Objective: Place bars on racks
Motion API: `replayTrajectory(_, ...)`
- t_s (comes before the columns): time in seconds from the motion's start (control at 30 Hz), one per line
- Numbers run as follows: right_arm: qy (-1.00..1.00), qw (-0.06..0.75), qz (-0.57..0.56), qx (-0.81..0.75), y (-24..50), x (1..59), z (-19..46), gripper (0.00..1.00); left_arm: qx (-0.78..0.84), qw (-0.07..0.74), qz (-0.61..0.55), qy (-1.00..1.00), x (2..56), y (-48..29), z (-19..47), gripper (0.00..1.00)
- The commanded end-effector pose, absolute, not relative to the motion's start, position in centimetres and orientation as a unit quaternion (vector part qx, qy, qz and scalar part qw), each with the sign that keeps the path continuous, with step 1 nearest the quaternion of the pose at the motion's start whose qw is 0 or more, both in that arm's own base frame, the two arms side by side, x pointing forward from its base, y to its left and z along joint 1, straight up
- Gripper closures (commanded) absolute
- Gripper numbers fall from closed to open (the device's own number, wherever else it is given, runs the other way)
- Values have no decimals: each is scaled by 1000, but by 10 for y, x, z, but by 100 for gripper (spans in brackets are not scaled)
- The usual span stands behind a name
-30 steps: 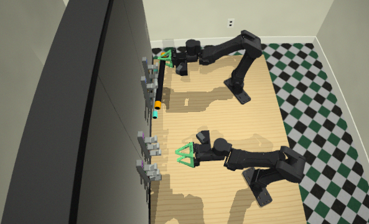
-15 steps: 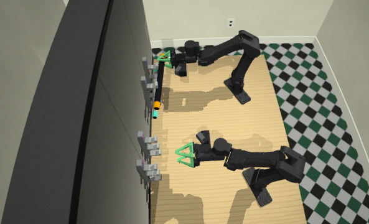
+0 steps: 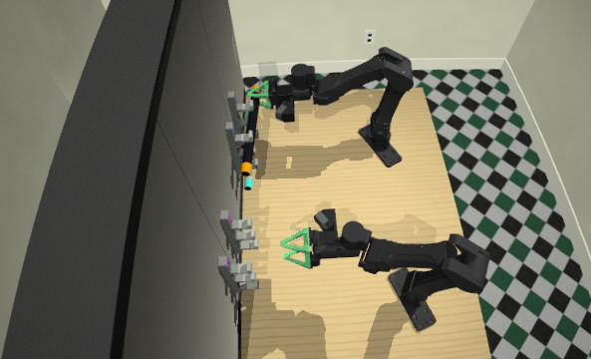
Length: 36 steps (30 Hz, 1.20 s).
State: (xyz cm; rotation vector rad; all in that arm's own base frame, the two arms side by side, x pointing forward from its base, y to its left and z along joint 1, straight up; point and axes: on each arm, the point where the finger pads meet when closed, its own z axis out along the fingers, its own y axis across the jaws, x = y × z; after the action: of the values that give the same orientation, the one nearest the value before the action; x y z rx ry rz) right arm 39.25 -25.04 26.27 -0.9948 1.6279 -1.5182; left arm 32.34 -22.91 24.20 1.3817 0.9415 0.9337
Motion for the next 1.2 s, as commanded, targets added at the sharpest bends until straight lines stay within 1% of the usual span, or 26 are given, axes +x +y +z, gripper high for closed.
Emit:
replayTrajectory(0.0, 605, 366, -605, -365, -252, 403, 297, 100, 583, 582, 400, 402, 322, -224, 248, 0)
replayTrajectory(1.17, 605, 366, -605, -365, -255, 416, 304, 100, 583, 582, 400, 402, 322, -224, 248, 0)
